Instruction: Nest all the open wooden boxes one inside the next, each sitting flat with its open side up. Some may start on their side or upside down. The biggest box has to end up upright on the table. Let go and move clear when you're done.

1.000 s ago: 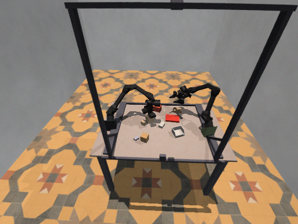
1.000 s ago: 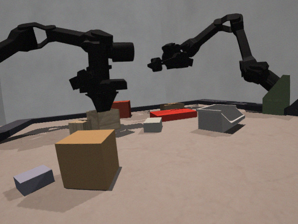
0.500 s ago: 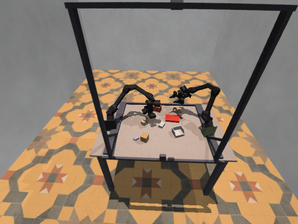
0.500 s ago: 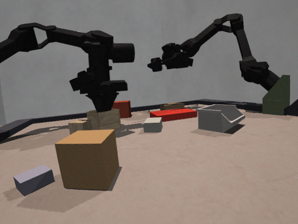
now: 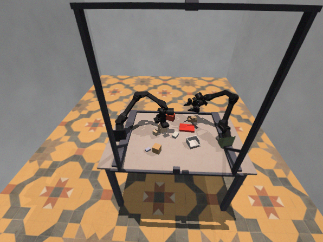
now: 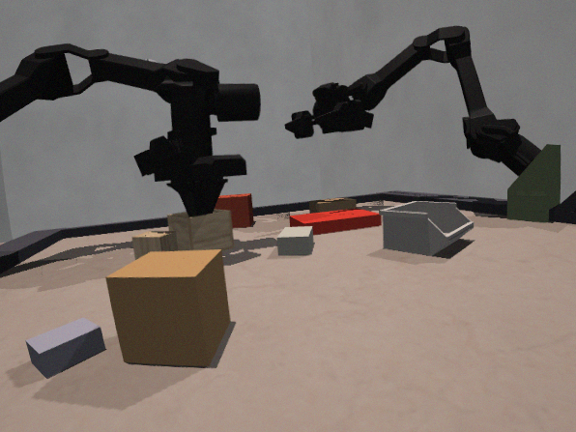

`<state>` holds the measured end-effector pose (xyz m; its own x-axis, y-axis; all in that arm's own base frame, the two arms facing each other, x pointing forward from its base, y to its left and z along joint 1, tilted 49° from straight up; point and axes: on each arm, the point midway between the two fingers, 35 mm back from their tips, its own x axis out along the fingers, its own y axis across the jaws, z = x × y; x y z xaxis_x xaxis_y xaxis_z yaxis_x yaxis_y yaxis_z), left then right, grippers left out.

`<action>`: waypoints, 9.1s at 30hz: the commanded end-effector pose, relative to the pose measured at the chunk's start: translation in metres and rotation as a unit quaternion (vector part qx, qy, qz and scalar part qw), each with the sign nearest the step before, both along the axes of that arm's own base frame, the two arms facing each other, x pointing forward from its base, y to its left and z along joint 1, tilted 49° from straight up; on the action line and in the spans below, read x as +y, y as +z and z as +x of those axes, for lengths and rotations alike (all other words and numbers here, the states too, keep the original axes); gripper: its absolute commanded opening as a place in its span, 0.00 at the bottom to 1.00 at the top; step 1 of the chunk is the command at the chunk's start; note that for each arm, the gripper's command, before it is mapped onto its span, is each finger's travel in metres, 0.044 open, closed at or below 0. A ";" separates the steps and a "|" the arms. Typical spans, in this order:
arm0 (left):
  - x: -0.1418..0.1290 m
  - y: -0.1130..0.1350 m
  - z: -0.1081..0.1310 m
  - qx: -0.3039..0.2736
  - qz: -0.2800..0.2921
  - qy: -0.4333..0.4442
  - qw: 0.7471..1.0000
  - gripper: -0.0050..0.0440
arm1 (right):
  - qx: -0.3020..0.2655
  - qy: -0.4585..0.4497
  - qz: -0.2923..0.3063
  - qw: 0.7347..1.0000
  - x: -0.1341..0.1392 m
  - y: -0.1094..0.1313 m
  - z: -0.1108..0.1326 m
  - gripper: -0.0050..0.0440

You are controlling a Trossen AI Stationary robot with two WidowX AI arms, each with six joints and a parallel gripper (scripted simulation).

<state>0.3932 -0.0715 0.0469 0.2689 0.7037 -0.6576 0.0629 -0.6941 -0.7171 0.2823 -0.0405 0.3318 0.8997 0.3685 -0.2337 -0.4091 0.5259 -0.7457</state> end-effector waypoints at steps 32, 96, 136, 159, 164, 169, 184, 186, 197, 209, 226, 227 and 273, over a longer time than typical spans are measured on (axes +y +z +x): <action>-0.014 0.014 0.001 -0.159 -0.065 0.139 0.975 0.10 | -0.014 0.000 -0.011 1.000 0.002 0.008 -0.004 0.92; -0.055 0.051 -0.017 -0.680 -0.269 0.639 0.239 0.00 | -0.014 0.000 -0.011 1.000 0.002 0.008 -0.004 0.92; -0.048 0.041 -0.032 -0.655 -0.220 0.678 0.252 0.92 | 0.212 -0.069 0.146 0.964 0.030 -0.060 0.034 0.92; -0.037 0.015 -0.051 -0.420 -0.154 0.636 0.628 0.92 | 0.530 -0.337 0.157 0.762 0.105 -0.186 0.019 0.92; -0.035 0.010 -0.056 -0.345 -0.147 0.610 0.698 0.92 | 0.541 -0.407 0.115 0.727 0.118 -0.204 0.007 0.92; -0.034 0.005 -0.061 -0.265 -0.145 0.576 0.759 0.92 | 0.526 -0.472 0.068 0.704 0.128 -0.217 -0.006 0.92; -0.031 -0.006 -0.074 -0.027 -0.164 0.444 0.880 0.92 | 0.376 -0.594 -0.052 0.709 0.156 -0.228 -0.031 0.92; -0.031 -0.008 -0.076 0.006 -0.168 0.423 0.890 0.92 | 0.348 -0.601 -0.063 0.717 0.161 -0.228 -0.033 0.92; -0.032 -0.008 -0.078 0.063 -0.182 0.380 0.905 0.92 | 0.287 -0.606 -0.081 0.737 0.172 -0.225 -0.037 0.92; 0.000 -0.038 -0.065 0.062 -0.179 0.379 0.906 0.92 | 0.289 -0.607 -0.082 0.736 0.170 -0.225 -0.038 0.92; 0.017 -0.055 -0.059 0.062 -0.179 0.380 0.905 0.92 | 0.289 -0.607 -0.082 0.736 0.170 -0.225 -0.038 0.92; 0.017 -0.055 -0.058 0.062 -0.180 0.379 0.906 0.87 | 0.289 -0.607 -0.082 0.736 0.170 -0.225 -0.038 0.92; -0.002 -0.043 -0.077 0.054 -0.188 0.379 0.904 0.09 | 0.289 -0.607 -0.082 0.736 0.170 -0.225 -0.038 0.92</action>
